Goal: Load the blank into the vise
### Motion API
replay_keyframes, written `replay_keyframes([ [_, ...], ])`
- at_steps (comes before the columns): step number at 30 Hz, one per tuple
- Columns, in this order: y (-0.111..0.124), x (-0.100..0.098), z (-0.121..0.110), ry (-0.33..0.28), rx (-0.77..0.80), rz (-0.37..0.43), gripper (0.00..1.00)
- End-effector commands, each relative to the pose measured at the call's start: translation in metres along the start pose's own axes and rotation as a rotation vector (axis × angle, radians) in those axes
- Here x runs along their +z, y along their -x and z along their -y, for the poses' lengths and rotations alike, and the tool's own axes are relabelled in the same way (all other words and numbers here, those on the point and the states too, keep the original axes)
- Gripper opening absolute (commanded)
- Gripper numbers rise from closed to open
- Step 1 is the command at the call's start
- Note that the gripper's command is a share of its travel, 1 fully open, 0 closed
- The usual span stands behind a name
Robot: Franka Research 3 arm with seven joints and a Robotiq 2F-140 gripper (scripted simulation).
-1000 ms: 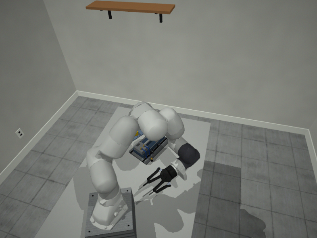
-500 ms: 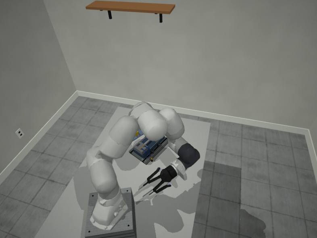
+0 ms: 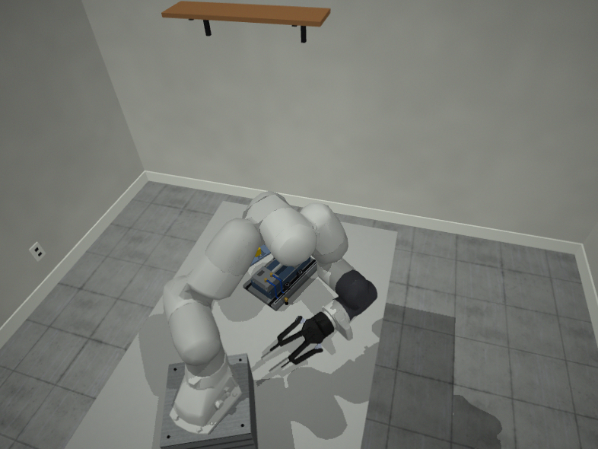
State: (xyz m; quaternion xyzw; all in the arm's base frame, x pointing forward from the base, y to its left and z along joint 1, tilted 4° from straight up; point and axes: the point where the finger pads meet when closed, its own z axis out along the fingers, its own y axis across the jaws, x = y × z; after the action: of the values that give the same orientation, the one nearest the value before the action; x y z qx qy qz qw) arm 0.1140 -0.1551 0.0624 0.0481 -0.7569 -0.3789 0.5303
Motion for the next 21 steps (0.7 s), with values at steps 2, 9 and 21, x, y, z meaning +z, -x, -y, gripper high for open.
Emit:
replay_keyframes([
  [2, 0.0000, 0.0000, 0.0000, 0.000, 0.000, 0.000, 0.25],
  [9, 0.0000, 0.0000, 0.0000, 0.000, 0.000, 0.000, 0.25],
  [21, 0.0000, 0.0000, 0.0000, 0.000, 0.000, 0.000, 1.00],
])
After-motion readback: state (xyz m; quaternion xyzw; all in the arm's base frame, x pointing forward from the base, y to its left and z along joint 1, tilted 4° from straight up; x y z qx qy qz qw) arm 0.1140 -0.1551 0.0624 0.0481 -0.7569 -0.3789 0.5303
